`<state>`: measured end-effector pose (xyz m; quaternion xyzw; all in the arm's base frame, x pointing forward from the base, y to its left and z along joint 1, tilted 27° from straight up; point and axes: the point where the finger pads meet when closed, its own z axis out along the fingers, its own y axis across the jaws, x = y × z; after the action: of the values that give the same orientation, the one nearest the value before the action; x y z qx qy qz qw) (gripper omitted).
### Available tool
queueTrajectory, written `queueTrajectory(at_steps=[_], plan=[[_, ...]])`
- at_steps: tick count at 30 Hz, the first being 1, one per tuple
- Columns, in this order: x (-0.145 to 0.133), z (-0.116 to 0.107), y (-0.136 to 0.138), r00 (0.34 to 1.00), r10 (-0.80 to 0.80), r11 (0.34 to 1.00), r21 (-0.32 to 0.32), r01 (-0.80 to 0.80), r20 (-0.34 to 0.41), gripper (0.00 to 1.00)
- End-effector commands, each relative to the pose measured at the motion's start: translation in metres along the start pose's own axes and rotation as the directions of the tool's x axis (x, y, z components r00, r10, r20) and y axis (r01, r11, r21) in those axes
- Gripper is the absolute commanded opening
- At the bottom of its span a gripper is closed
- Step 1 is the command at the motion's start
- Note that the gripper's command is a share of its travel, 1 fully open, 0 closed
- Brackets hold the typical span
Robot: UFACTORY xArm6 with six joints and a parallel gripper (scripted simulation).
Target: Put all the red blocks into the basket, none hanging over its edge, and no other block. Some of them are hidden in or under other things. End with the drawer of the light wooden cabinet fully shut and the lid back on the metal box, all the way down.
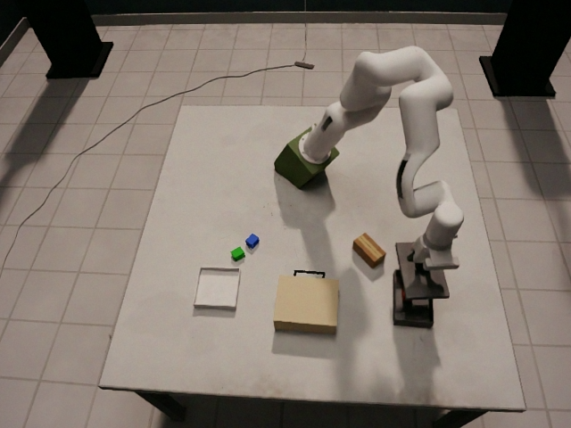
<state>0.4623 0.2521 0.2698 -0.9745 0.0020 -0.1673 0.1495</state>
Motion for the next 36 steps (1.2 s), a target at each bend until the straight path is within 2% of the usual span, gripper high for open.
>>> queueTrajectory(at_steps=[1, 8, 10, 11, 14, 36], plan=[[-0.068, -0.002, -0.008, 0.961, -0.276, 0.961, -0.001, 0.276, -0.012, 0.0], [-0.139, 0.003, -0.01, 0.834, -0.552, 0.834, -0.004, 0.552, -0.002, 0.0], [-0.139, 0.003, -0.01, 0.834, -0.552, 0.834, -0.004, 0.552, -0.002, 0.0], [-0.168, 0.003, -0.011, 0.758, -0.652, 0.758, -0.003, 0.652, -0.014, 0.0], [-0.189, 0.002, -0.012, 0.719, -0.695, 0.719, -0.002, 0.695, -0.025, 0.0], [-0.189, 0.002, -0.012, 0.719, -0.695, 0.719, -0.002, 0.695, -0.025, 0.0]])
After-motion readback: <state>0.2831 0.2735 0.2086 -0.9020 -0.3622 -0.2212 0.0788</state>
